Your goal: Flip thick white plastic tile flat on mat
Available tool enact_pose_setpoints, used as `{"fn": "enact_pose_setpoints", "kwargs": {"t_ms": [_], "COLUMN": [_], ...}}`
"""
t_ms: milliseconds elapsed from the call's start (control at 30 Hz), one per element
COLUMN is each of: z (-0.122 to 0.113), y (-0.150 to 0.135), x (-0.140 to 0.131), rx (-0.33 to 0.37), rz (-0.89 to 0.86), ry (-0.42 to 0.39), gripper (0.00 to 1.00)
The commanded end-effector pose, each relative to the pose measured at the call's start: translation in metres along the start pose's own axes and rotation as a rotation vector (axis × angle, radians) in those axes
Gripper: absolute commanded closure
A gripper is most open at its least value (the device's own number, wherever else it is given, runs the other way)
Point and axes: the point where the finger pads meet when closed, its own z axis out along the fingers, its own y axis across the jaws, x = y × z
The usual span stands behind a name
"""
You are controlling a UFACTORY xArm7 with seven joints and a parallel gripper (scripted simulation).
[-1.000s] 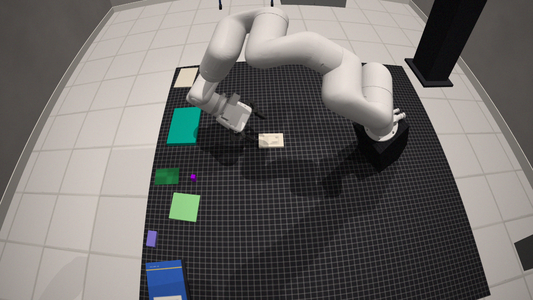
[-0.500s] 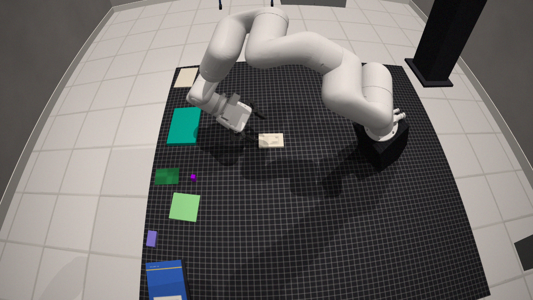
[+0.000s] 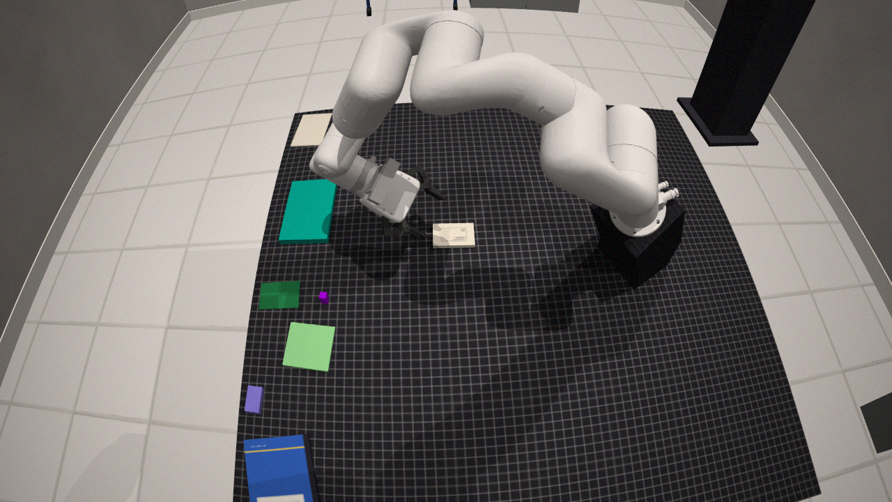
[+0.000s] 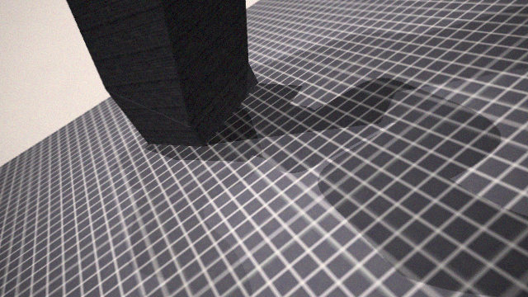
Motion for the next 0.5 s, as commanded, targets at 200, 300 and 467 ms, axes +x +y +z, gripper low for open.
{"fn": "enact_pose_setpoints", "kwargs": {"t_ms": [200, 300, 467], "z": [-0.013, -0.02, -0.027], "y": [0.01, 0.015, 0.021], "x": [0.012, 0.019, 0.028], "rx": [0.016, 0.02, 0.021], "rz": [0.171, 0.266, 0.379], "ry": [-0.05, -0.078, -0.111], "gripper": [0.0, 0.0, 0.0]}}
